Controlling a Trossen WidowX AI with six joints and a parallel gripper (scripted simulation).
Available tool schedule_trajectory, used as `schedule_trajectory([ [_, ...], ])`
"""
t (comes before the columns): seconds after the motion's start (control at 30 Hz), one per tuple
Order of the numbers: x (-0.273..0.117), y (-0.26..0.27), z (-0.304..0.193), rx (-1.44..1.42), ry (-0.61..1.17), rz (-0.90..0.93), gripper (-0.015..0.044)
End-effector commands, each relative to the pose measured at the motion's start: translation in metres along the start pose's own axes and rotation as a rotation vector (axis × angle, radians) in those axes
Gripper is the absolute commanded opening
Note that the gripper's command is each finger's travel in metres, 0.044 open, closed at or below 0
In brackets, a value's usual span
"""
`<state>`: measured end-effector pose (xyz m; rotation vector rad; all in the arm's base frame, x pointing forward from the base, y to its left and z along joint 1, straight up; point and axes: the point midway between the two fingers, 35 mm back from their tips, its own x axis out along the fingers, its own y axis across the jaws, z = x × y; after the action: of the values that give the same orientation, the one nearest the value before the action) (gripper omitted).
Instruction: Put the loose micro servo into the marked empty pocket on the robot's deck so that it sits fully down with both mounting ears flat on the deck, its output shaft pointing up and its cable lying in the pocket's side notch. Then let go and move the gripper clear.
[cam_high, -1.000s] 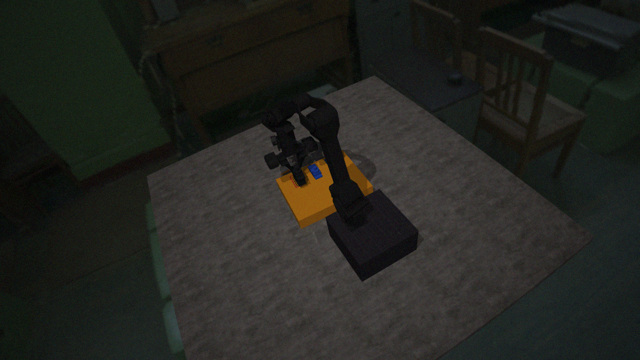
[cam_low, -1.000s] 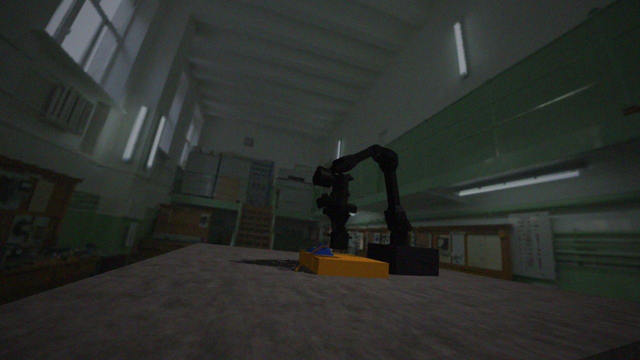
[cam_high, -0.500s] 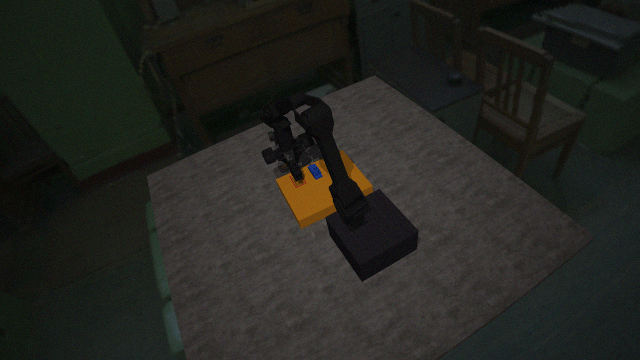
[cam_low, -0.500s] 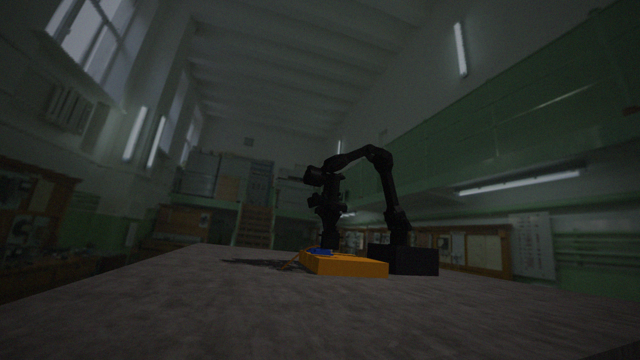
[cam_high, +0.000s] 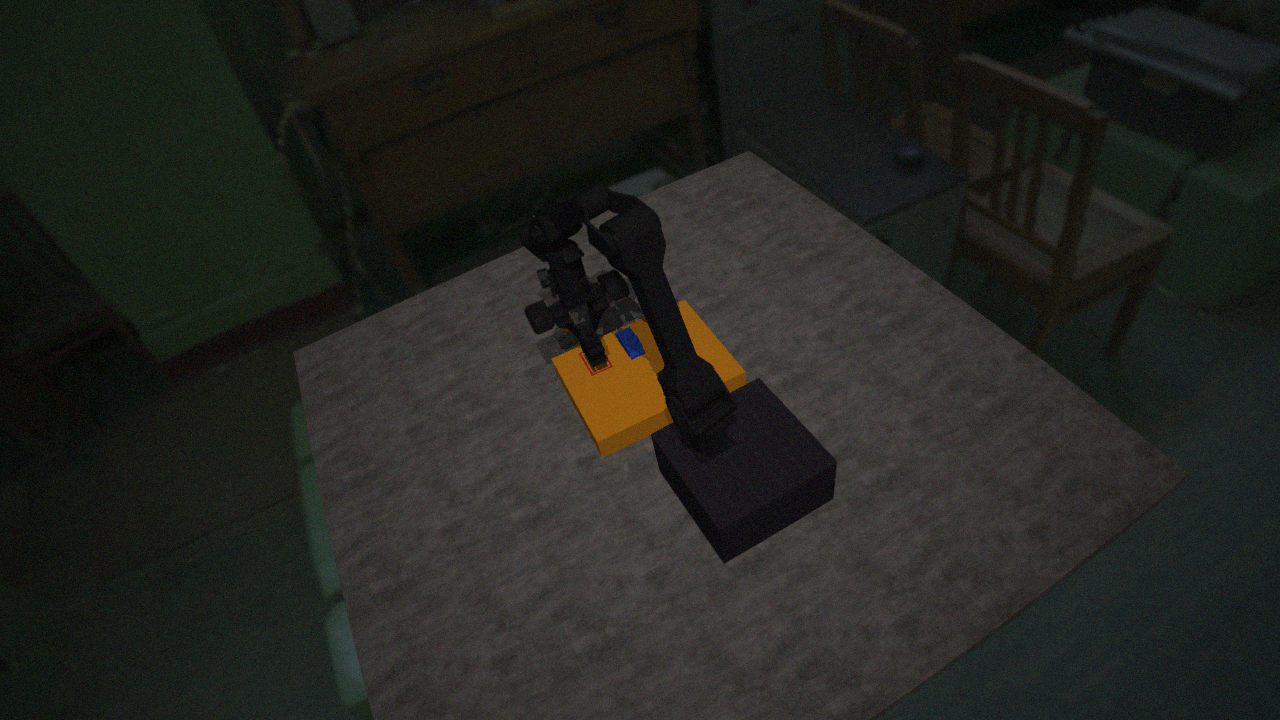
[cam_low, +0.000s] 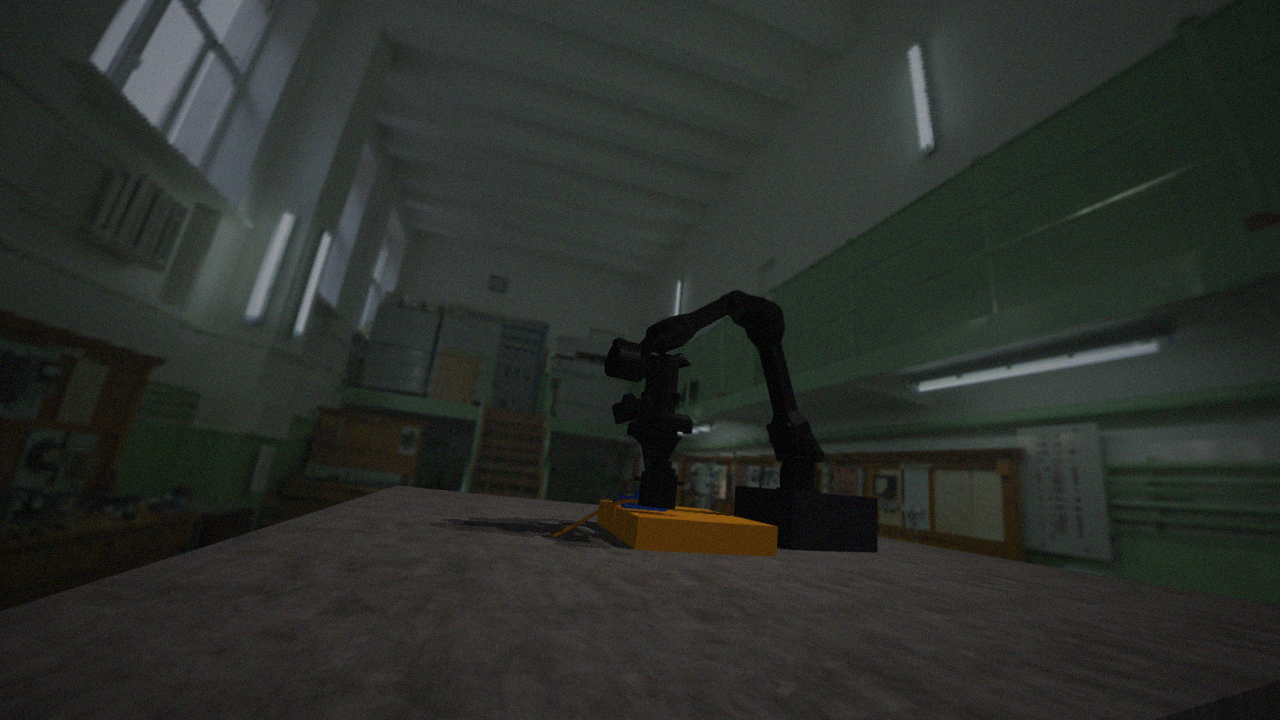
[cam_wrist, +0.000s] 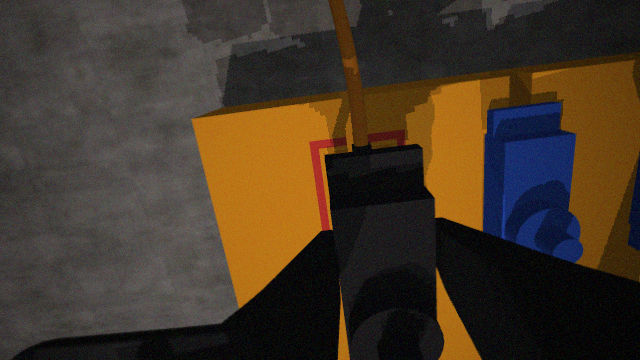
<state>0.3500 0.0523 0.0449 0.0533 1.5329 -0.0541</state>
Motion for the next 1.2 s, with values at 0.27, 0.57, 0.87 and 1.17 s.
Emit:
schedule_trajectory([
  [0.27, 0.004, 0.0, -0.002, -0.004, 0.008, 0.0, 0.0],
  [0.57, 0.008, 0.0, -0.002, -0.004, 0.008, 0.0, 0.0],
  [0.87, 0.012, 0.0, -0.002, -0.004, 0.008, 0.0, 0.0],
  [1.17, 0.016, 0.0, -0.002, -0.004, 0.008, 0.0, 0.0],
])
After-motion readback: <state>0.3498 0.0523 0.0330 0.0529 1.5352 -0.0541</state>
